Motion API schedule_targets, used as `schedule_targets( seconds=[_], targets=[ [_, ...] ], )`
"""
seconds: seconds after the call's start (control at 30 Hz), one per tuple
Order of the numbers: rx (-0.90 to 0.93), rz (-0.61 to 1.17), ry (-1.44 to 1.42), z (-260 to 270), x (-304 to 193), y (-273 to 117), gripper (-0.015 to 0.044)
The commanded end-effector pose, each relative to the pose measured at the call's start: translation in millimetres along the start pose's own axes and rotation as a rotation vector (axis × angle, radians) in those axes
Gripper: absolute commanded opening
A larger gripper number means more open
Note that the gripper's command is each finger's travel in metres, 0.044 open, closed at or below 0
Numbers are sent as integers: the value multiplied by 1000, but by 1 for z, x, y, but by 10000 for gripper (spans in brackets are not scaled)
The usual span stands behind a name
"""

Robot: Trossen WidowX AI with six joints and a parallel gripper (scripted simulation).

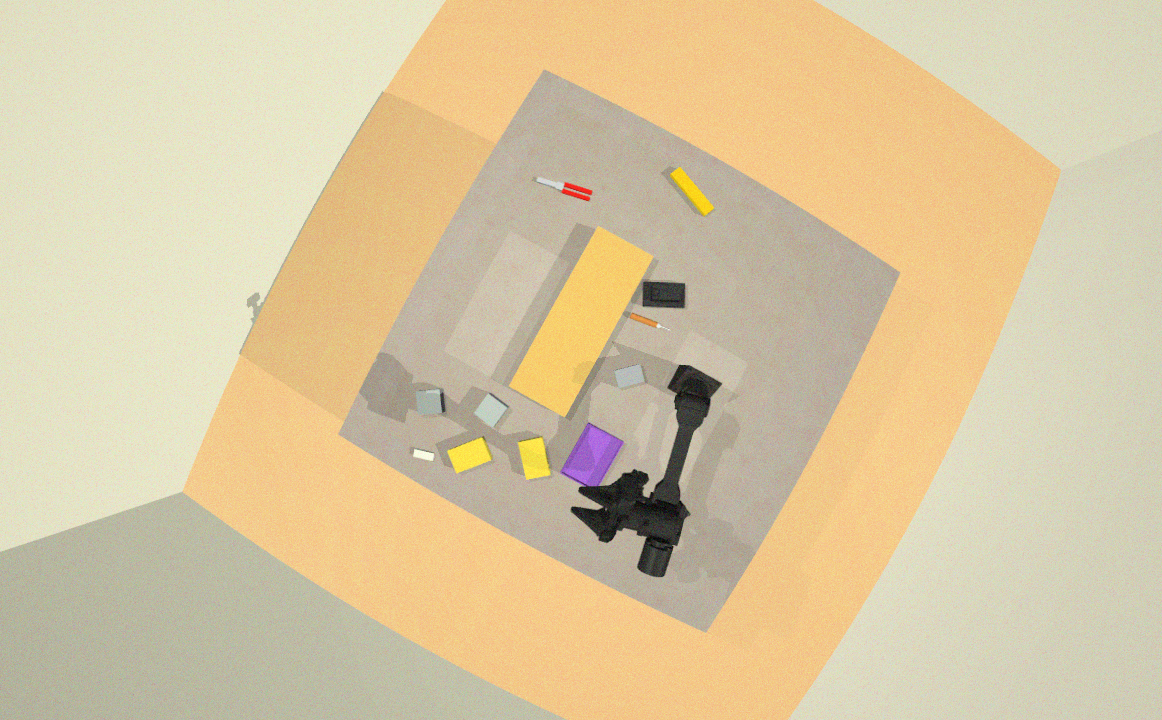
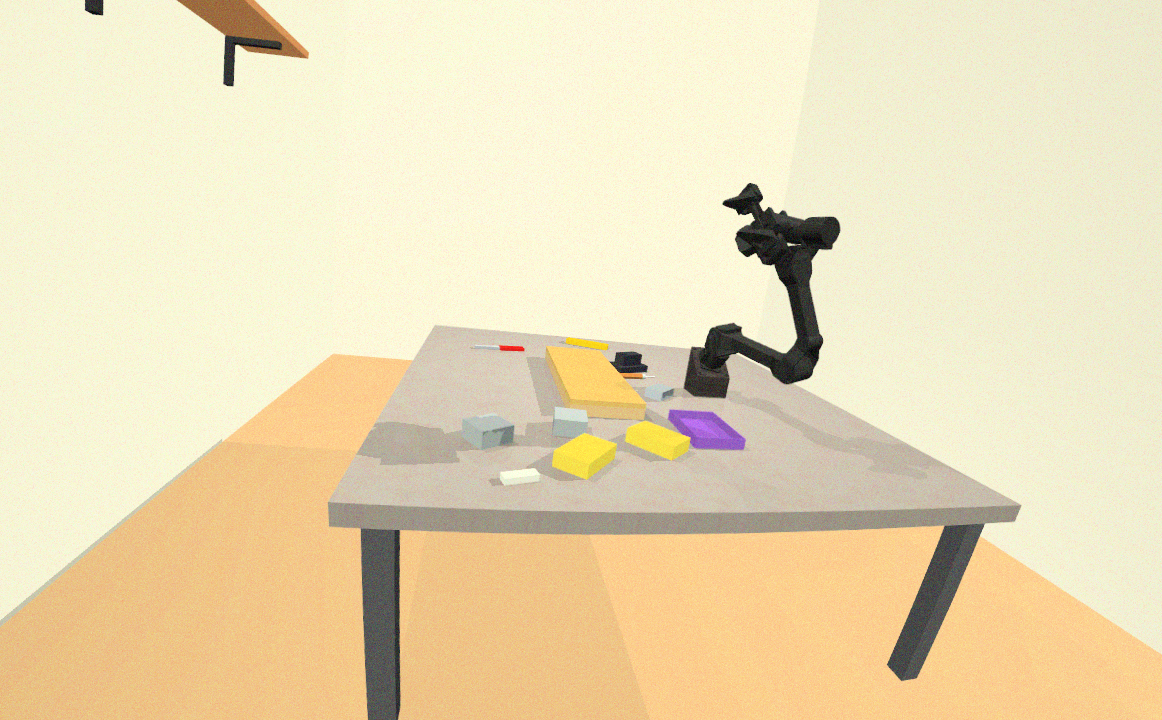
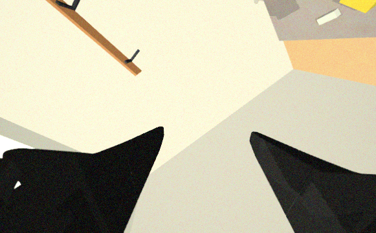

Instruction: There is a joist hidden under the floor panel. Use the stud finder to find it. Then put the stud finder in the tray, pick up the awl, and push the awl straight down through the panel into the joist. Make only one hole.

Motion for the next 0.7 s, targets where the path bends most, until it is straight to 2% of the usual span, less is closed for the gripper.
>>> schedule_targets(
  seconds=[0.0, 0.03, 0.37, 0.67],
  targets=[
    [3, 2, 8, 1, 0, 0, 426],
    [12, 7, 31, 5, 0, 0, 440],
    [168, 71, 525, 103, 15, 6, 440],
    [304, 76, 960, 188, 55, 13, 440]
  ],
)
Point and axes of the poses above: the point midway between the two fingers, 35 mm back from their tips, its own y axis out along the fingers, its own z axis across the jaws, x = y × z, the point moved 8 cm from there along -y, back along the fingers, and after that the axes turned 11 degrees about y, right-handed, at the moved point
